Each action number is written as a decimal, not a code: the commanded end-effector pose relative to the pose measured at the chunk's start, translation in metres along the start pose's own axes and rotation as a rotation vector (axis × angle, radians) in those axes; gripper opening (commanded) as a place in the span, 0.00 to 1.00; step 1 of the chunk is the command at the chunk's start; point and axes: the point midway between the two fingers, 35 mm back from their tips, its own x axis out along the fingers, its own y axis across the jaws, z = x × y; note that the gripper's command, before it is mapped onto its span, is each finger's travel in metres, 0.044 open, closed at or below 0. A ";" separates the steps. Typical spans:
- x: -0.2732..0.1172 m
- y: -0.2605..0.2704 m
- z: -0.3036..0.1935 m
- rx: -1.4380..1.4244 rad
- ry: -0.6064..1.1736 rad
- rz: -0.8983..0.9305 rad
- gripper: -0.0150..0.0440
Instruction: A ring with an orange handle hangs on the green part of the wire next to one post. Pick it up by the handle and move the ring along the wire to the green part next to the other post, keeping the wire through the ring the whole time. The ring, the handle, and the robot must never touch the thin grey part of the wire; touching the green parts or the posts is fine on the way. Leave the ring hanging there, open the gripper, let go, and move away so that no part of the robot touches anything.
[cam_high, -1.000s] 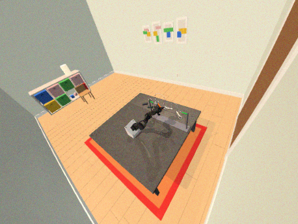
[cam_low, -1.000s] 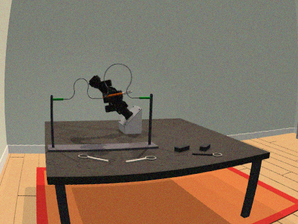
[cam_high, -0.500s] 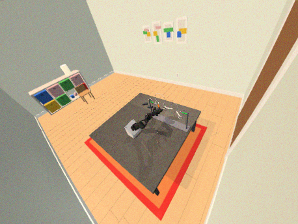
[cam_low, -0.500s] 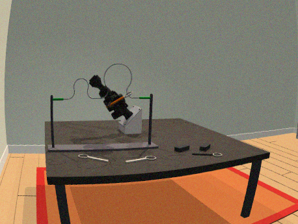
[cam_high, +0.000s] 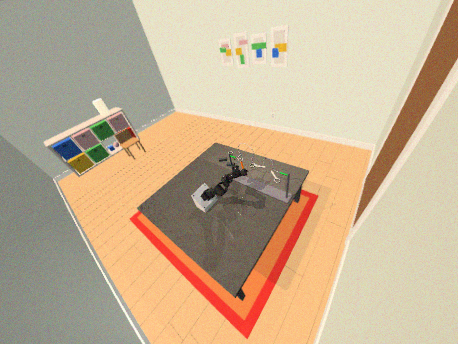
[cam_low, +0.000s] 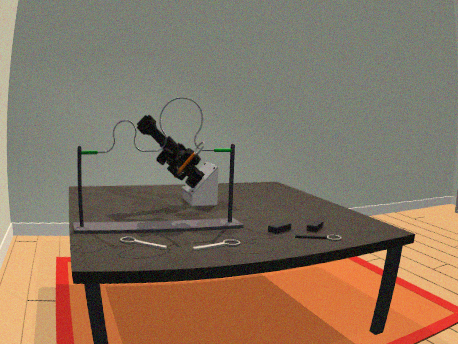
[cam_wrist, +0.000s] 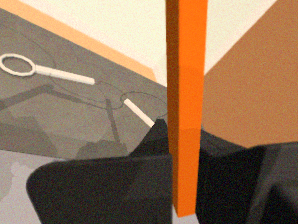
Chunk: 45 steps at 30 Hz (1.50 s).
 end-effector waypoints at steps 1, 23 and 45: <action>-0.003 0.016 0.000 0.089 0.016 0.041 0.00; -0.020 0.081 0.021 0.462 0.064 0.206 0.00; -0.031 0.107 0.037 0.536 0.072 0.240 0.00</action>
